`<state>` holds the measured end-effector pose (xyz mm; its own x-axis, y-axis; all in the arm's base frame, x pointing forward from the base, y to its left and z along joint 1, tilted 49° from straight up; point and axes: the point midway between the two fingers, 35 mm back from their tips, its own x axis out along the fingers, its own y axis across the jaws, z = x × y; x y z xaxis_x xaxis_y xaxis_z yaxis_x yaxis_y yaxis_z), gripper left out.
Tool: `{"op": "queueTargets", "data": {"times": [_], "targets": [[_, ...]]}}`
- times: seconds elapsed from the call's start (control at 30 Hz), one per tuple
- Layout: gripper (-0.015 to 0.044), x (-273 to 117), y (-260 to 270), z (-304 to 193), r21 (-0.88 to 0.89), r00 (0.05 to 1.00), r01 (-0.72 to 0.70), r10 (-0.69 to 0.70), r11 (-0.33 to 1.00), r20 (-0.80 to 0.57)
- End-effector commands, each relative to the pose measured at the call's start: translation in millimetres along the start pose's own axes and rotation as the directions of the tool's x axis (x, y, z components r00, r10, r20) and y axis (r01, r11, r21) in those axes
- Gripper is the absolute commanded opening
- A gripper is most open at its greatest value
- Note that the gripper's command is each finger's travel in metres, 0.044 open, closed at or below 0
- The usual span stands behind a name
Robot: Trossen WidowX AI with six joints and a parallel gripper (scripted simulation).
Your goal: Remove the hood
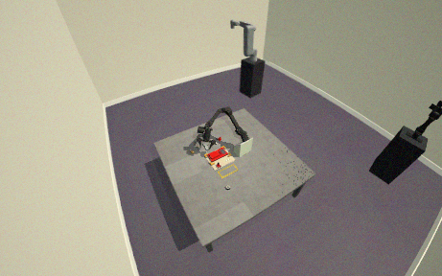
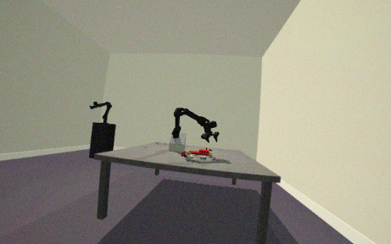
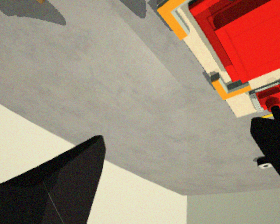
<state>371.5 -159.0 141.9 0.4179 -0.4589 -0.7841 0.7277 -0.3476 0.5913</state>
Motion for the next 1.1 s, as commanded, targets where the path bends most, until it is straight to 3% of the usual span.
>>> {"op": "queueTargets", "data": {"times": [0.0, 0.27, 0.53, 1.07], "targets": [[0.0440, 18, -57, -2, -0.842, 0.935, 0.351, -0.189, 0.410, 0.299], [0.0440, 17, -75, 1, -0.902, 0.878, 0.419, -0.207, -0.101, 0.431], [0.0440, 14, -86, 3, -0.758, 0.828, 0.354, -0.193, -0.549, 0.526], [0.0440, 14, -87, 3, -0.752, 0.827, 0.350, -0.192, -0.559, 0.528]]}}
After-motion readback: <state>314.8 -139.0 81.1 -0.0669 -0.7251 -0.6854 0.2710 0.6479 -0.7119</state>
